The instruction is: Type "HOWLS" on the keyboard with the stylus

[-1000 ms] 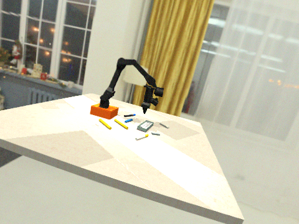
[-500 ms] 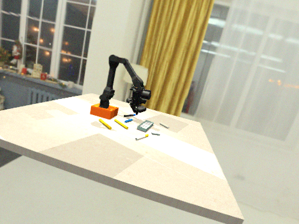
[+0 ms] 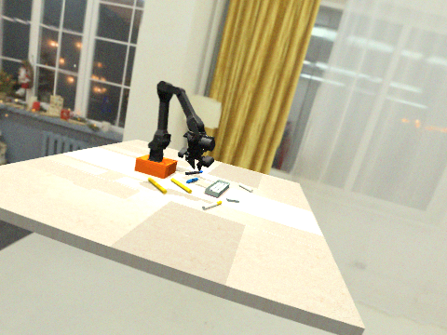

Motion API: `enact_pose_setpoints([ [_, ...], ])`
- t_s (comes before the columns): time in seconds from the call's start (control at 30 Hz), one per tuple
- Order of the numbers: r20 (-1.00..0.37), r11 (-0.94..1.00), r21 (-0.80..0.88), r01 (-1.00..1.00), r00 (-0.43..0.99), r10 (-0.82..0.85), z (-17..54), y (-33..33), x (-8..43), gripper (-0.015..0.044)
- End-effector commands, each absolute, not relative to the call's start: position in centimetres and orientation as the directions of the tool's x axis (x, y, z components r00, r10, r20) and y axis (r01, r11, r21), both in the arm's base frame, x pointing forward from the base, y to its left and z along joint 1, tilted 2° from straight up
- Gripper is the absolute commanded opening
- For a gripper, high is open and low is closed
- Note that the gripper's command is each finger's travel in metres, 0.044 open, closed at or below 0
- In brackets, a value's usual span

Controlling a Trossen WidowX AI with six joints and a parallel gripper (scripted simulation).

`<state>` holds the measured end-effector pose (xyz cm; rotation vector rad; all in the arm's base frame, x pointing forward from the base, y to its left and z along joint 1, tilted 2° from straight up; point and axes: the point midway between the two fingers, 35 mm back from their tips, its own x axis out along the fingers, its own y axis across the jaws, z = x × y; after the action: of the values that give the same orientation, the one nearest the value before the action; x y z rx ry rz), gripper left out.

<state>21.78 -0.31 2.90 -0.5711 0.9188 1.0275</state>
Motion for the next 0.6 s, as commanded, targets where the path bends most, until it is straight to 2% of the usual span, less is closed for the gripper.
enact_pose_setpoints([
  [0.0, -0.854, 0.423, 0.007, -0.906, 0.214, 0.474, 2.6, -0.2, 21.7, 0.0150],
  [0.57, -0.854, 0.423, 0.008, -0.906, 0.214, 0.474, 1.4, -0.4, 21.5, 0.0150],
])
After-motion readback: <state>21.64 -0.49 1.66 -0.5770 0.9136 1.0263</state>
